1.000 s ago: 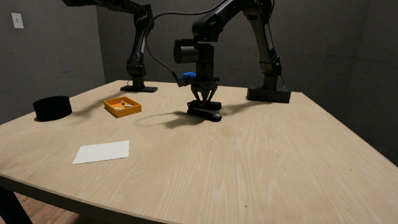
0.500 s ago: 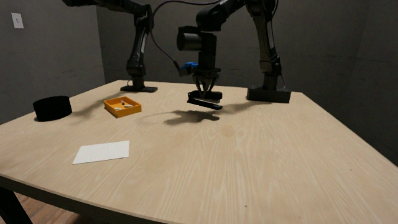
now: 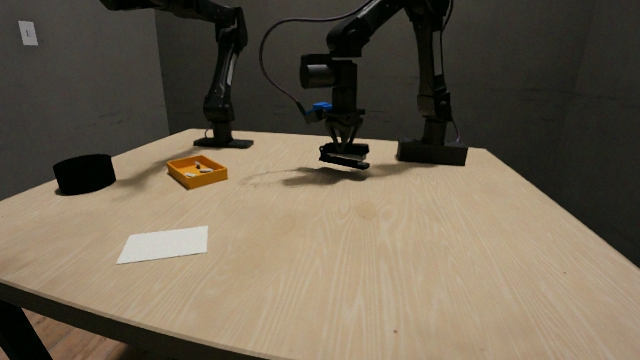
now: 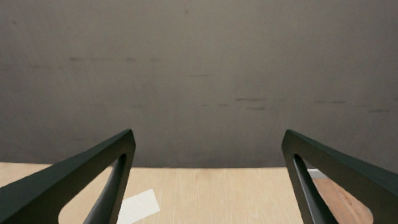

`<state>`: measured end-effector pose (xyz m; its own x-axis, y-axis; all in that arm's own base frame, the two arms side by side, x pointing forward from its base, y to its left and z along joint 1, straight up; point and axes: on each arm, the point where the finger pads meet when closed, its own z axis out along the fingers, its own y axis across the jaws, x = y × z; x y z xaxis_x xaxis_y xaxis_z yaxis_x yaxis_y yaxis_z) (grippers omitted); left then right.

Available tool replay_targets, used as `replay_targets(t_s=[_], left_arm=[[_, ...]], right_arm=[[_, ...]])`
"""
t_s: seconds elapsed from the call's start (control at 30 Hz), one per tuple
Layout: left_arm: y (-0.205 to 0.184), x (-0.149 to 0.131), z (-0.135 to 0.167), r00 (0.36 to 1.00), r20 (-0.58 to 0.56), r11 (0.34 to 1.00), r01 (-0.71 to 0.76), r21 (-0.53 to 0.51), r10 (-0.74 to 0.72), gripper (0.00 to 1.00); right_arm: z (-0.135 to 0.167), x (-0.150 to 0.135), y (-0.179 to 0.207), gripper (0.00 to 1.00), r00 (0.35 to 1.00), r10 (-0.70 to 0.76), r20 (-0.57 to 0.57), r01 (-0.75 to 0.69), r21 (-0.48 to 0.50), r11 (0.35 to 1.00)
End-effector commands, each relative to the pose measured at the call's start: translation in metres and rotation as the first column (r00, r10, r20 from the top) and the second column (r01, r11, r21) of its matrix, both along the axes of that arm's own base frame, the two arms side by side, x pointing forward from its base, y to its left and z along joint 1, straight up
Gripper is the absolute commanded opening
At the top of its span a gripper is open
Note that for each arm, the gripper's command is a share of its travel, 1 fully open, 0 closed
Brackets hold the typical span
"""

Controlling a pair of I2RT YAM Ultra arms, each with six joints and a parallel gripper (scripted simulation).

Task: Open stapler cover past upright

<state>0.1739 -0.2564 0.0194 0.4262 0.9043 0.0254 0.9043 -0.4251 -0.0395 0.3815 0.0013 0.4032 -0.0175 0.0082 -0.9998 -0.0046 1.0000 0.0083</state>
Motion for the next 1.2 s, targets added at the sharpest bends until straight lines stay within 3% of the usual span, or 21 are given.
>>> replay_targets(t_s=[0.0, 0.17, 0.37, 0.43, 0.5, 0.7, 1.0, 1.07, 1.17], left_arm=[[-0.0076, 0.0019, 0.0079, 0.999, 0.032, 0.999, -0.018, -0.044, 0.02, 0.22], [-0.0084, 0.0019, 0.0083, 0.982, 0.027, 0.981, -0.186, -0.049, 0.187, 0.22], [-0.0068, 0.0033, 0.0078, 0.879, 0.024, 0.879, -0.475, -0.049, 0.476, 0.22], [-0.0068, 0.0033, 0.0079, 0.838, 0.022, 0.838, -0.544, -0.049, 0.545, 0.22], [-0.0068, 0.0033, 0.0079, 0.838, 0.022, 0.838, -0.544, -0.049, 0.545, 0.22], [-0.0065, 0.0039, 0.0079, 0.653, 0.017, 0.653, -0.756, -0.05, 0.757, 0.22], [-0.0061, 0.0046, 0.0079, 0.344, 0.011, 0.344, -0.938, -0.048, 0.939, 0.22], [-0.0061, 0.0046, 0.0079, 0.344, 0.011, 0.344, -0.938, -0.048, 0.939, 0.22], [-0.006, 0.0048, 0.0079, 0.207, 0.009, 0.207, -0.977, -0.047, 0.978, 0.22]], right_arm=[[0.0079, -0.0008, -0.0004, 1.0, 1.0, -0.005, 0.028, 0.005, -0.008, 1.0], [0.0079, -0.0008, -0.0004, 1.0, 1.0, -0.005, 0.028, 0.005, -0.008, 1.0], [0.0079, -0.0008, -0.0004, 1.0, 1.0, -0.005, 0.028, 0.005, -0.008, 1.0], [0.0079, -0.0008, -0.0004, 1.0, 1.0, -0.005, 0.028, 0.005, -0.008, 1.0], [0.0079, -0.0008, -0.0004, 1.0, 1.0, -0.005, 0.028, 0.005, -0.008, 1.0], [0.0079, -0.0008, -0.0004, 1.0, 1.0, -0.005, 0.028, 0.005, -0.008, 1.0], [0.0079, -0.0008, -0.0004, 1.0, 1.0, -0.005, 0.028, 0.005, -0.008, 1.0], [0.0079, -0.0008, -0.0004, 1.0, 1.0, -0.005, 0.028, 0.005, -0.008, 1.0], [0.0079, -0.0008, -0.0004, 1.0, 1.0, -0.005, 0.028, 0.005, -0.008, 1.0]])
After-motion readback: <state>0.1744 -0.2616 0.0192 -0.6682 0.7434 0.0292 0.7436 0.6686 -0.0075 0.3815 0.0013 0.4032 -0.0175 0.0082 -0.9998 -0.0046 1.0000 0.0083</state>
